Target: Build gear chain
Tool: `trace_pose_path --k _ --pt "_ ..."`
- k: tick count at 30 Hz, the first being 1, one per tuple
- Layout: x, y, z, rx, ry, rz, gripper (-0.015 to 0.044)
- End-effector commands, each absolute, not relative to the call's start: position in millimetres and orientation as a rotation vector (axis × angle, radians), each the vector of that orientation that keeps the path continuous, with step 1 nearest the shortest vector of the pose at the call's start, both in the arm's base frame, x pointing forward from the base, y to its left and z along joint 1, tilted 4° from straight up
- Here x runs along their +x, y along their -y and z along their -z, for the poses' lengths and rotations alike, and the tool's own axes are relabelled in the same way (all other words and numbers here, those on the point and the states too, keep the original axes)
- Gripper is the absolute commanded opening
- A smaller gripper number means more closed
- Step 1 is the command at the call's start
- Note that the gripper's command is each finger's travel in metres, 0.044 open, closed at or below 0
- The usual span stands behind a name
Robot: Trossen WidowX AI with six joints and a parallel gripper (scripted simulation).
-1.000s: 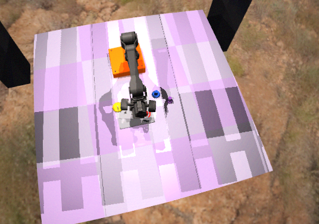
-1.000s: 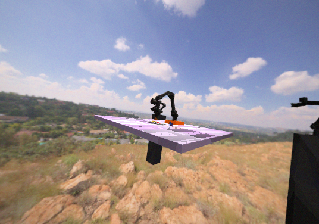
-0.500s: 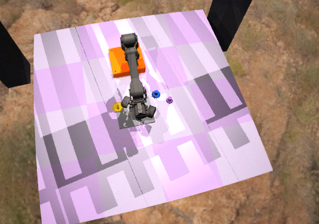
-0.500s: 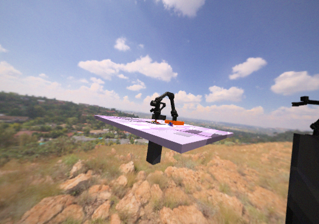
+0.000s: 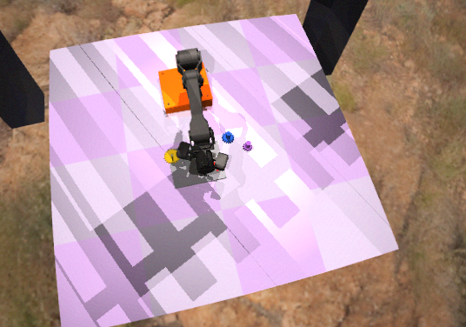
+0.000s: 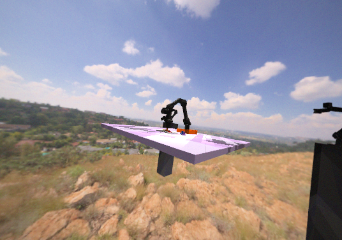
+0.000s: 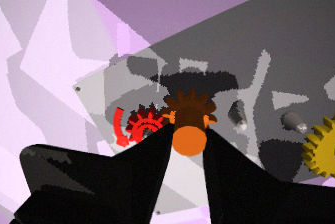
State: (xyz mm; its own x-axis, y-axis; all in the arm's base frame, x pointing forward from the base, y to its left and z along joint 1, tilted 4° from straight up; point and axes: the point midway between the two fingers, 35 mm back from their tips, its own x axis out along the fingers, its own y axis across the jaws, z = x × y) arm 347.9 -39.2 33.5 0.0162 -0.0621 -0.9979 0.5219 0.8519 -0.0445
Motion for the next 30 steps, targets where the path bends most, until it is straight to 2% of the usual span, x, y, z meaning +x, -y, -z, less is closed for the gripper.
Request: trace_pose_path --k 1,12,30 --pt "347.0 39.2 -32.2 0.307 -1.513 0.401 0.0000" --pt "347.3 40.4 -31.1 0.142 -1.540 0.240 0.0000" --pt "346.5 40.0 -28.6 0.466 -1.474 0.556 0.0000"
